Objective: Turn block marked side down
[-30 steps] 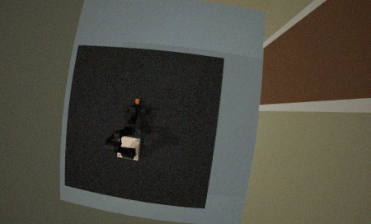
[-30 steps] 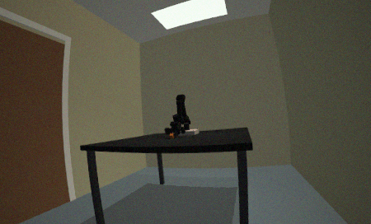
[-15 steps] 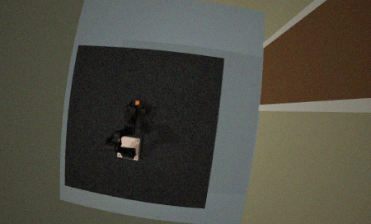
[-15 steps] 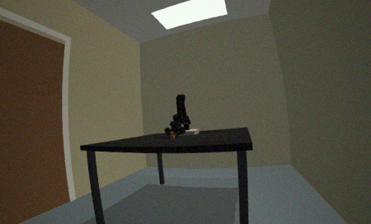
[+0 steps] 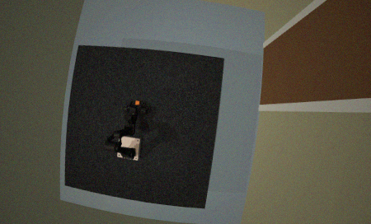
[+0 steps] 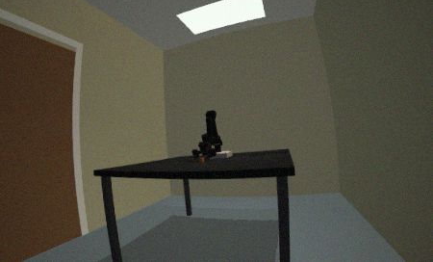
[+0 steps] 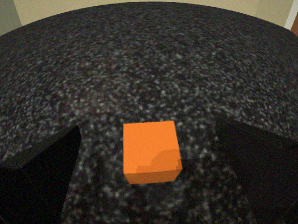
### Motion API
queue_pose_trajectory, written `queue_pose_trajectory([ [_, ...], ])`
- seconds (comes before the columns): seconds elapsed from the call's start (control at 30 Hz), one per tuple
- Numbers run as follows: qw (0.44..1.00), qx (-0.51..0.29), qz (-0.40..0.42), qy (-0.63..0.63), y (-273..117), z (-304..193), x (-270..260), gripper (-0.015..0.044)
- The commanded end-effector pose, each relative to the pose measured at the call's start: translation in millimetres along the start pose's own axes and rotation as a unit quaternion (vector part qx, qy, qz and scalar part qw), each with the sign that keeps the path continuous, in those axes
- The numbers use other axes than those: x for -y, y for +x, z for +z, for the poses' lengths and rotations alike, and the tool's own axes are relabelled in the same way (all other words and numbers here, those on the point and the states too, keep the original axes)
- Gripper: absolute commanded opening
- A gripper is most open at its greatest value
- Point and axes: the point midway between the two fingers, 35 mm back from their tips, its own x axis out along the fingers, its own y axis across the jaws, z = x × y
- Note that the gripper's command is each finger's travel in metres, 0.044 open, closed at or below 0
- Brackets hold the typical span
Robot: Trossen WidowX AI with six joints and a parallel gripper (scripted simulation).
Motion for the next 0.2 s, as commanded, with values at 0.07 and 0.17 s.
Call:
queue_pose_trajectory([
  [0.07, 1.0, 0.0, -0.003, 0.002, -0.3, -0.6, 0.9, 0.044],
  [0.17, 1.0, 0.0, -0.003, 0.002, -0.3, -0.6, 0.9, 0.044],
])
